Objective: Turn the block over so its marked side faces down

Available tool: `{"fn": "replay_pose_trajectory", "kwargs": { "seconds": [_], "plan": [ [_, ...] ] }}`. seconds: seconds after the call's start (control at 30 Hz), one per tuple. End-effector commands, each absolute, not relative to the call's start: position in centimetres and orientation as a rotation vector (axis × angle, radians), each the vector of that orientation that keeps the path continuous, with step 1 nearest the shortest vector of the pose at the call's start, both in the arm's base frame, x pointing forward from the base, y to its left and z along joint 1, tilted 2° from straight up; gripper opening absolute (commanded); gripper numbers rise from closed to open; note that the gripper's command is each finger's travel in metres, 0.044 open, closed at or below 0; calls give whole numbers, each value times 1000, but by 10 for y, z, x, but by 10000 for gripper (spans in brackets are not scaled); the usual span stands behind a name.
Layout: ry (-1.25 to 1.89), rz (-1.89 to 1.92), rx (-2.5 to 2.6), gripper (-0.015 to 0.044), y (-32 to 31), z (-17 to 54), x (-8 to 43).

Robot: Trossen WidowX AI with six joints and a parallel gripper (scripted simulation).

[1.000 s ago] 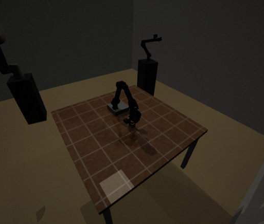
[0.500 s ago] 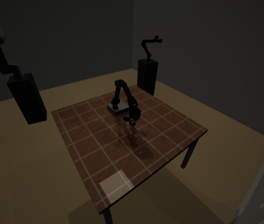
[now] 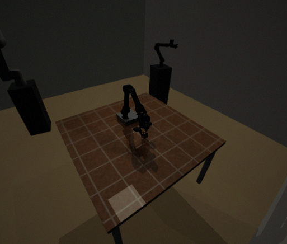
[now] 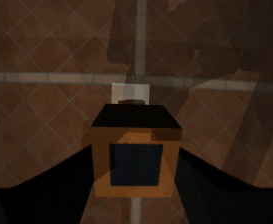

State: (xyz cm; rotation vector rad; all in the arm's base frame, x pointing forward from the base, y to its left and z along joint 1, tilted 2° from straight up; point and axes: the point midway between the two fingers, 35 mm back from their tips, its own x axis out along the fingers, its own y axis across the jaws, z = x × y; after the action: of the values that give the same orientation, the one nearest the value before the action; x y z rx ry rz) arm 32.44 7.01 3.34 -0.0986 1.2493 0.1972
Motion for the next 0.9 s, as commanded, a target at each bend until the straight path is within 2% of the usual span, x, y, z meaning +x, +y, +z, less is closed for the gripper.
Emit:
{"fn": "replay_pose_trajectory", "kwargs": {
  "seconds": [0.0,0.87],
  "plan": [
    [1182,193,-92,0,70,36,325],
    [882,199,-62,0,72,14,333]
  ]
}}
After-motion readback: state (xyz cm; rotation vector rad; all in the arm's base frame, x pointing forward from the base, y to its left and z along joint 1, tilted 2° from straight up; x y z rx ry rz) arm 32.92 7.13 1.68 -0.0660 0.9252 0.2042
